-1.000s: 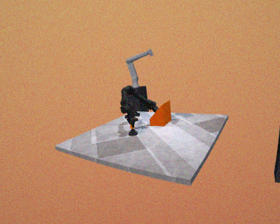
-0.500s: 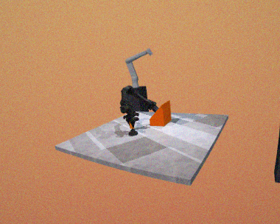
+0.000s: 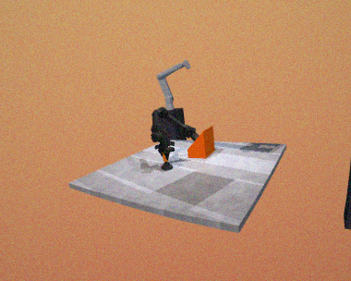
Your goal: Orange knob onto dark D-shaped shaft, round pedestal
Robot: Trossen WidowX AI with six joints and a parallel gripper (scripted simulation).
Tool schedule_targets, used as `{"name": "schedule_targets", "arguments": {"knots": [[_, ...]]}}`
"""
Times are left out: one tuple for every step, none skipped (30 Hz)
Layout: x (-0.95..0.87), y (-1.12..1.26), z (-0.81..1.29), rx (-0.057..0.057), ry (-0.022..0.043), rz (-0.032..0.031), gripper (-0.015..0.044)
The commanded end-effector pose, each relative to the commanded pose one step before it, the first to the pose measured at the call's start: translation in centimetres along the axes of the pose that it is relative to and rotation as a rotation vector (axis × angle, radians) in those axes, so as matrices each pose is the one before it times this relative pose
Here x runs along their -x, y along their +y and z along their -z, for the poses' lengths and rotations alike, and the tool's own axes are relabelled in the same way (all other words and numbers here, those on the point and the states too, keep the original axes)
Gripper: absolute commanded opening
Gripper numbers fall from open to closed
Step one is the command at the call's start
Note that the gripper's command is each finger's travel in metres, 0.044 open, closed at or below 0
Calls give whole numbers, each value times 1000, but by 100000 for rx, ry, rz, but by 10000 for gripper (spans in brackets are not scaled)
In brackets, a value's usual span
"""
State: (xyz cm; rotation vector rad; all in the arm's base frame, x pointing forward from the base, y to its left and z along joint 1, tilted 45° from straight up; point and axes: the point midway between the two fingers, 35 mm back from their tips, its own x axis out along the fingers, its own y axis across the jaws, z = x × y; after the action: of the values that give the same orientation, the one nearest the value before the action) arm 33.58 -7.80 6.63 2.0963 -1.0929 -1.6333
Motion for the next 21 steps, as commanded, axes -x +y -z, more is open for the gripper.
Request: {"name": "schedule_targets", "arguments": {"knots": [[-120,53,-5,706,69,-324,0],[-23,5,32,-1,2,-1,0],[-24,0,29,-1,2,-1,0],[-25,-4,29,-1,2,-1,0],[-27,0,0,0,1,-1,0],[-27,0,0,0,1,-1,0],[-26,0,0,0,1,-1,0],[77,0,0,0,-2,3,0],[0,0,0,0,0,0,0],[0,0,0,0,0,0,0],[0,0,0,0,0,0,0],[-18,0,0,635,0,-1,0],[-18,0,0,635,0,-1,0],[0,0,0,0,0,0,0],[0,0,0,0,0,0,0],[-3,0,0,776,0,0,0],[-7,0,0,1690,0,0,0],[-4,0,0,1024,0,0,0],[0,0,0,0,0,0,0],[0,0,0,0,0,0,0],[0,0,0,0,0,0,0]]}}
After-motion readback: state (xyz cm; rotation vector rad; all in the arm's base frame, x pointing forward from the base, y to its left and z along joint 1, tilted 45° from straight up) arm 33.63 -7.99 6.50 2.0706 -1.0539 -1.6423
